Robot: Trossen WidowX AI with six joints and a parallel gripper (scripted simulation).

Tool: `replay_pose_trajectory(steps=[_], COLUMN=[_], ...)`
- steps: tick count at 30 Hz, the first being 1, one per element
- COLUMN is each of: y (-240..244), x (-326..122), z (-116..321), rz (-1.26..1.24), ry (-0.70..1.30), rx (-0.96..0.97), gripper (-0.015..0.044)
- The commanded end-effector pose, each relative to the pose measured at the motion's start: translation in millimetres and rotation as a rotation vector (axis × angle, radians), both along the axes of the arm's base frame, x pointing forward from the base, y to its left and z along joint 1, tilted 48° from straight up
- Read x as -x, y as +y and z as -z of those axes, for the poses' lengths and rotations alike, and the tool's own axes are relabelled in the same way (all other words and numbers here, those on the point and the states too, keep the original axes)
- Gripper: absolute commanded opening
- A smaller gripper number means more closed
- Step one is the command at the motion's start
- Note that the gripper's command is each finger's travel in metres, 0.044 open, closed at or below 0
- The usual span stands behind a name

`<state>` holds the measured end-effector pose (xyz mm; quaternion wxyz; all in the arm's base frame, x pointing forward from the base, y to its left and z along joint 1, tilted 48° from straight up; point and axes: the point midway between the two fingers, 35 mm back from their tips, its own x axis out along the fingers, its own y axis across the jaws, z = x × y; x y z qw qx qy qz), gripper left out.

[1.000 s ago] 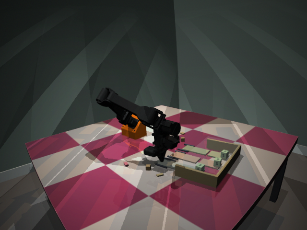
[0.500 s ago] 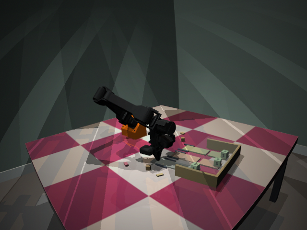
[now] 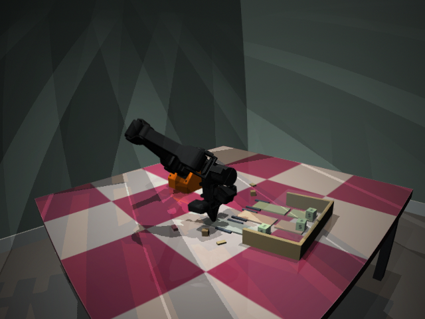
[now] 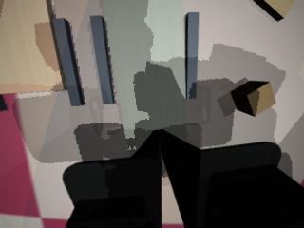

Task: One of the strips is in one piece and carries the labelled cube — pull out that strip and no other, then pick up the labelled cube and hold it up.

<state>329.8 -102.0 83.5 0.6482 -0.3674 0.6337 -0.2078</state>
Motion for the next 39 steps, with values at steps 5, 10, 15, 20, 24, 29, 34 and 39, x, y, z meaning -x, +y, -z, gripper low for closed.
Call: replay_pose_trajectory(steps=[5,10,15,20,24,29,34,39], y=[-8,-9,-10,-11,-12,-13,-15,-16], x=[19,26,33,40,46,53,59,67], z=[5,4,4,3,3,3,2,2], rz=[0.014,0.014,0.014,0.014,0.014,0.014,0.014,0.014], ry=[0.028,0.029,0.029,0.029,0.030,0.030,0.030,0.031], rx=[0.002,0.002,0.002,0.002,0.002,0.002,0.002,0.002], gripper=[0.0000,0.0000,0.0000,0.0000,0.0000,0.0000,0.0000,0.0000])
